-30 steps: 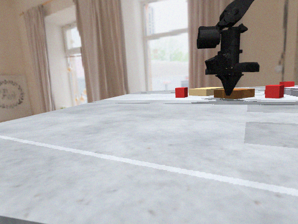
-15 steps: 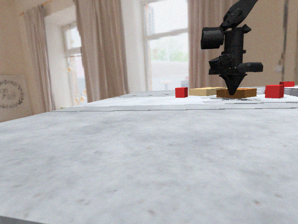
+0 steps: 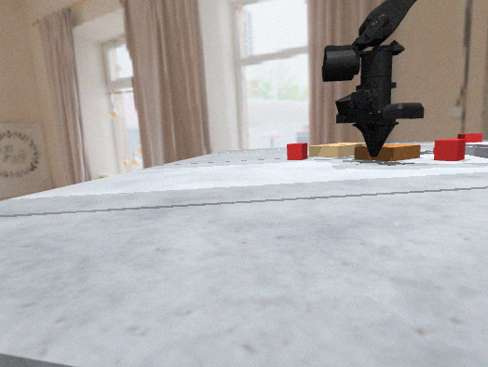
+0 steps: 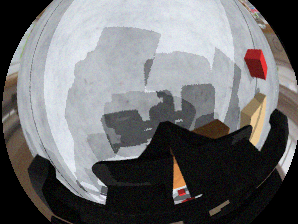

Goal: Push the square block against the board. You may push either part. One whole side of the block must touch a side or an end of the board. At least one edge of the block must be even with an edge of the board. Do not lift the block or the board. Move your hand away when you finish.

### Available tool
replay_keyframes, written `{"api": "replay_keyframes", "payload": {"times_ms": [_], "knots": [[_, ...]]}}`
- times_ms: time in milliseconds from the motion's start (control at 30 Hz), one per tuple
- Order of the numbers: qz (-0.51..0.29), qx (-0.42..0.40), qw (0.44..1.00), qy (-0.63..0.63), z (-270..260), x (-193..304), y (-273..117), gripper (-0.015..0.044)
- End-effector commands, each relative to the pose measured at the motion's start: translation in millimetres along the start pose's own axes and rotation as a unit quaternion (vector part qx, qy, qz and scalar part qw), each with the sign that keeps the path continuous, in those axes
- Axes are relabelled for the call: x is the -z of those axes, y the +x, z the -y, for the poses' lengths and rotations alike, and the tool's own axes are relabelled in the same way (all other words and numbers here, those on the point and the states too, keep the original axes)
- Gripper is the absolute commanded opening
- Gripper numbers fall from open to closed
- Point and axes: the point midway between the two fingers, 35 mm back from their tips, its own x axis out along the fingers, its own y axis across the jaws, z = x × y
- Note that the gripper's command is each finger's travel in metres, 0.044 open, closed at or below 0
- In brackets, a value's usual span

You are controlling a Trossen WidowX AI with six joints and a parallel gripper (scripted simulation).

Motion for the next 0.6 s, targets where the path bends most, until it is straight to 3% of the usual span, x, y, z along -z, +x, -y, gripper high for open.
{"api": "replay_keyframes", "payload": {"times_ms": [0, 567], "knots": [[-0.006, -0.001, 1.000, 0.001, -1.1, -6.4, 3.2, 0.0000], [-0.005, -0.001, 1.000, 0.001, -2.6, -33.5, 5.0, 0.0000]]}}
